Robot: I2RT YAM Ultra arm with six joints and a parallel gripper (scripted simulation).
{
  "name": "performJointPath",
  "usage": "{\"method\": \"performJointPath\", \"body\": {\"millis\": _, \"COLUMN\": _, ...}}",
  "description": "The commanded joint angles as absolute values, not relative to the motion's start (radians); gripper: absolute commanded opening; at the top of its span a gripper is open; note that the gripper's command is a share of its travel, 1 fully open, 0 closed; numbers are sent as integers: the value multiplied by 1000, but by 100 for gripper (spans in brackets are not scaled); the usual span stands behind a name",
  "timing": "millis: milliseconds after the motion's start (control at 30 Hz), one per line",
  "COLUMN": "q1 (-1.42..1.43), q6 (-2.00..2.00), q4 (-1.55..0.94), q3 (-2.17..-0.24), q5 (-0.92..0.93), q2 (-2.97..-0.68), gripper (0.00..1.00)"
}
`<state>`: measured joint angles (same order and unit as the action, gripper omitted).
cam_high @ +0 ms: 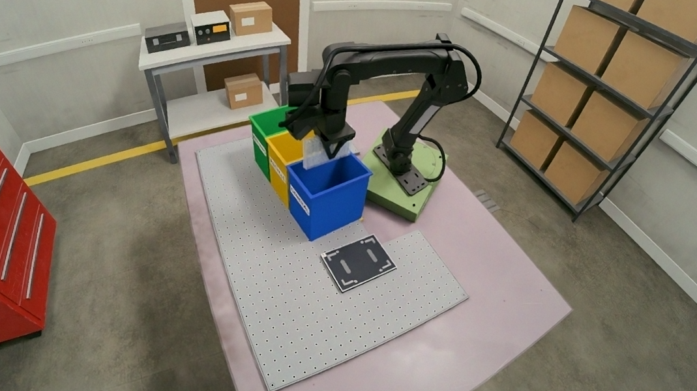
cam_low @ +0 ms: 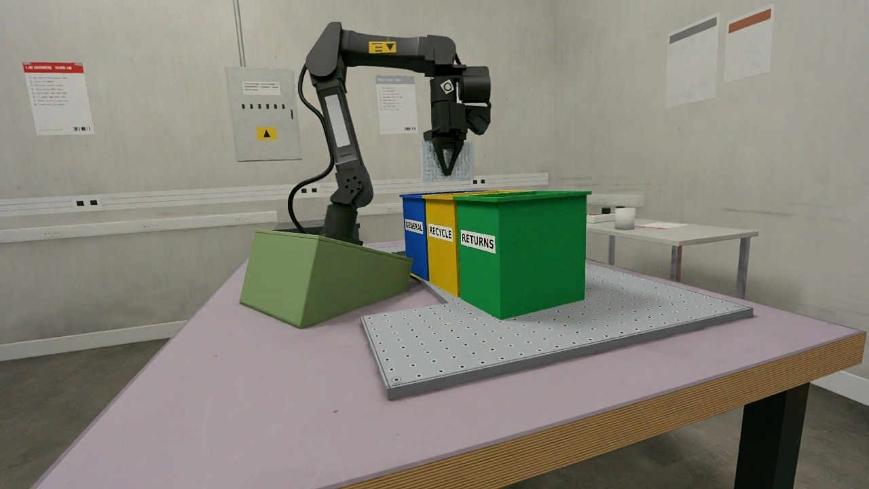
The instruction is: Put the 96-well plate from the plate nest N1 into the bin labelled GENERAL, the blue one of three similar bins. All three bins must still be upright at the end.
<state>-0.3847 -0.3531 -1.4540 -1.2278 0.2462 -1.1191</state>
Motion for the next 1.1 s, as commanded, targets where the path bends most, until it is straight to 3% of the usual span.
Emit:
{"method": "performJointPath", "body": {"millis": 0, "q1": -400, "q6": -401, "q4": -1471, "q3": -1234, "q5": 270, "q2": -1089, "gripper": 0}}
{"method": "performJointPath", "body": {"millis": 1067, "q1": -402, "q6": -402, "q4": -1470, "q3": -1210, "q5": 271, "q2": -1071, "gripper": 0}}
